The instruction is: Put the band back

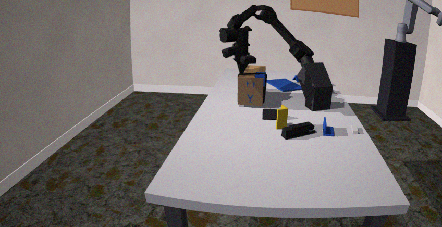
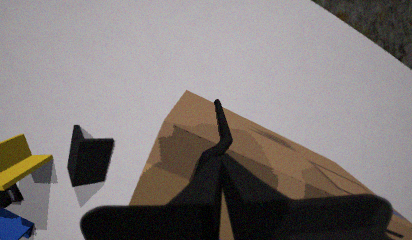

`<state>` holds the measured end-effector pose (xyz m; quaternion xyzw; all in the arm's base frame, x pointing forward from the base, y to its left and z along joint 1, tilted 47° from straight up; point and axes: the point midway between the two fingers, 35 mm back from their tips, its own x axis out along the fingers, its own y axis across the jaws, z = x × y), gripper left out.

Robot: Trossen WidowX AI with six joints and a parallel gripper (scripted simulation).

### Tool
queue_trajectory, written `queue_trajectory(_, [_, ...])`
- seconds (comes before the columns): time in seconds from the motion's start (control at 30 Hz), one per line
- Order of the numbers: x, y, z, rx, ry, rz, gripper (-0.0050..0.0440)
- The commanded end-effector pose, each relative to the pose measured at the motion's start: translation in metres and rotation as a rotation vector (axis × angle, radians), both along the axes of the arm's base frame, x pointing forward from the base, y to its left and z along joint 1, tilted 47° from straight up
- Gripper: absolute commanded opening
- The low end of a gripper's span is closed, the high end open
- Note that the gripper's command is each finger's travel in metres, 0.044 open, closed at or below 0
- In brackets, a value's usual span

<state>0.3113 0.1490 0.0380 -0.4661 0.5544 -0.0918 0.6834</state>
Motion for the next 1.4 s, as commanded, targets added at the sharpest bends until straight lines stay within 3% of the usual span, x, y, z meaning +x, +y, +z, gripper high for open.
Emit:
queue_trajectory(0.0, [-0.002,0.004,-0.006,0.013,0.011,-0.001,0.0])
queue_trajectory(0.43, [0.0,-0.003,0.002,0.013,0.011,-0.001,0.0])
queue_trajectory(0.63, [-0.014,0.024,0.029,0.014,0.009,-0.001,0.0])
queue_trajectory(1.23, [-0.014,0.023,0.027,0.013,0.007,0.008,0.0])
queue_trajectory(1.37, [-0.014,0.023,0.028,0.013,0.007,0.008,0.0093])
